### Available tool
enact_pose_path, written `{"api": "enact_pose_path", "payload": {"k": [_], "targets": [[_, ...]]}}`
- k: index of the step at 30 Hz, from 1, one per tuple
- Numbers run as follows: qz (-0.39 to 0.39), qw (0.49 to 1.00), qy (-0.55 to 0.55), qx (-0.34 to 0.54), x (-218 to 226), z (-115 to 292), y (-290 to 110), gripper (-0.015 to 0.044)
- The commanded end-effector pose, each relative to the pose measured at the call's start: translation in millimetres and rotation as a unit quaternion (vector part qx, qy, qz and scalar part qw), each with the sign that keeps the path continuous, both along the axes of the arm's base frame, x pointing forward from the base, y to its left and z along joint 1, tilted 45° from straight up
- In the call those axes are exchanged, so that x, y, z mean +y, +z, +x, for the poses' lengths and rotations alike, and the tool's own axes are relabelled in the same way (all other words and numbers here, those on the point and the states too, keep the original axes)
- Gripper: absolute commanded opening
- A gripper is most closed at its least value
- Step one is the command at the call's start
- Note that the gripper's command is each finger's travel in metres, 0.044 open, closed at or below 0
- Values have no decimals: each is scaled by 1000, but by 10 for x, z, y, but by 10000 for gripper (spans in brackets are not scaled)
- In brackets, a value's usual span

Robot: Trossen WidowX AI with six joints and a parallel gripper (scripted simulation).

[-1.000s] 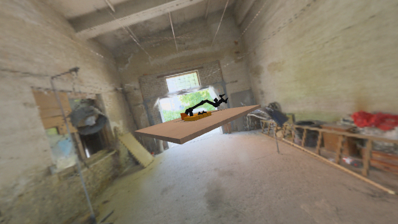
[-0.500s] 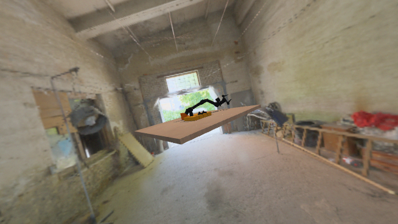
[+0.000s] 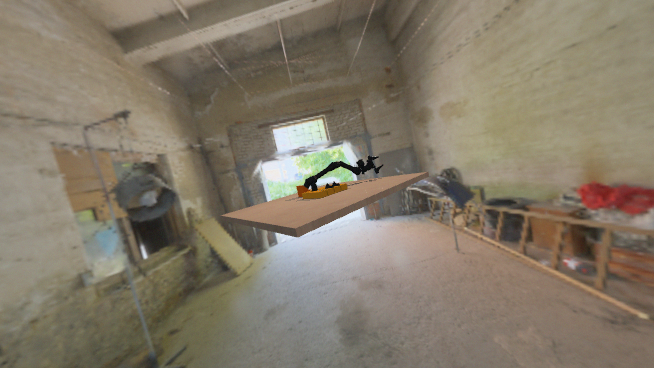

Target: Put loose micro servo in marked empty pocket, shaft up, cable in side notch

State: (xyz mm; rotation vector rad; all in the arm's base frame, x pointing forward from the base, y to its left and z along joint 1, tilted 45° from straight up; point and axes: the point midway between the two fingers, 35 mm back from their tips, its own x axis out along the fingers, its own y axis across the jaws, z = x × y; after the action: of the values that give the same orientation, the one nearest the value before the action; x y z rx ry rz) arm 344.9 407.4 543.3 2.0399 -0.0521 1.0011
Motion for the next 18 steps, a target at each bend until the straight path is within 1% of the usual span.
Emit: {"api": "enact_pose_path", "payload": {"k": [1,10,18], "targets": [[-37,999,-19,4,-9,134,-105,440],[-170,981,-92,22,-165,658,-486,440],[-285,947,-143,45,-423,1101,-877,440]]}}
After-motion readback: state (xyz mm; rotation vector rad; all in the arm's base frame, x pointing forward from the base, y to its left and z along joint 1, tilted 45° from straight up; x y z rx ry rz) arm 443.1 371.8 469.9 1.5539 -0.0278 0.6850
